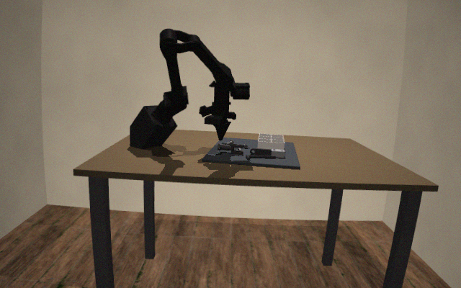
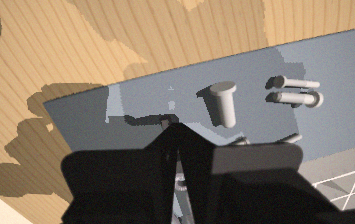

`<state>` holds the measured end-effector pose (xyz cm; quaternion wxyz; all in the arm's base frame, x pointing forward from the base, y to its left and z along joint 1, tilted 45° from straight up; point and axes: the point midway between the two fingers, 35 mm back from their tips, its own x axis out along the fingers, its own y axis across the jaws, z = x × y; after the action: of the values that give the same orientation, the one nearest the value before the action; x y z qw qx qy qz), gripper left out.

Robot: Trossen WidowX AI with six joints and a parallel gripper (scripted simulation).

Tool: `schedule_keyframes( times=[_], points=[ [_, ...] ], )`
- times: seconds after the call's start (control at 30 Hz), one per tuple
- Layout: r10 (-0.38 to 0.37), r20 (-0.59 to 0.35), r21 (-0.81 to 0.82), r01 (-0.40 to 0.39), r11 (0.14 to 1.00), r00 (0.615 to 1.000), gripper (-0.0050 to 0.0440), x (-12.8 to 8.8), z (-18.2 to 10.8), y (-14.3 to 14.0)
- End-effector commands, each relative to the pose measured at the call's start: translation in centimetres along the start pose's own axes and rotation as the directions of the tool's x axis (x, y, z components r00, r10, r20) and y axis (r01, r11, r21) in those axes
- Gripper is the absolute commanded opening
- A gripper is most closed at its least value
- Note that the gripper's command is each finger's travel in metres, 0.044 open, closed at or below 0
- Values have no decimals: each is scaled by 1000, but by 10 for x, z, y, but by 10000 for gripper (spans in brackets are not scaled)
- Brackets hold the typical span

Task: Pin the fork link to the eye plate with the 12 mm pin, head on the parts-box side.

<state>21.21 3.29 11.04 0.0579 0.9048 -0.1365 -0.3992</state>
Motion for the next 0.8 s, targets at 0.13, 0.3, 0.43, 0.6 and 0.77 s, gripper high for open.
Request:
schedule_keyframes(
  times=[0.13, 0.3, 0.43, 0.6, 0.77],
  points=[
    [27, 13, -205, -24, 978, 1000, 0, 7, 14, 7],
    [27, 12, -205, -23, 978, 1000, 0, 6, 14, 6],
    [24, 15, -202, -21, 979, 1000, 0, 6, 14, 6],
    [24, 15, -202, -21, 979, 1000, 0, 6, 14, 6],
    [24, 15, -202, -21, 979, 1000, 0, 6, 14, 6]
  ],
)
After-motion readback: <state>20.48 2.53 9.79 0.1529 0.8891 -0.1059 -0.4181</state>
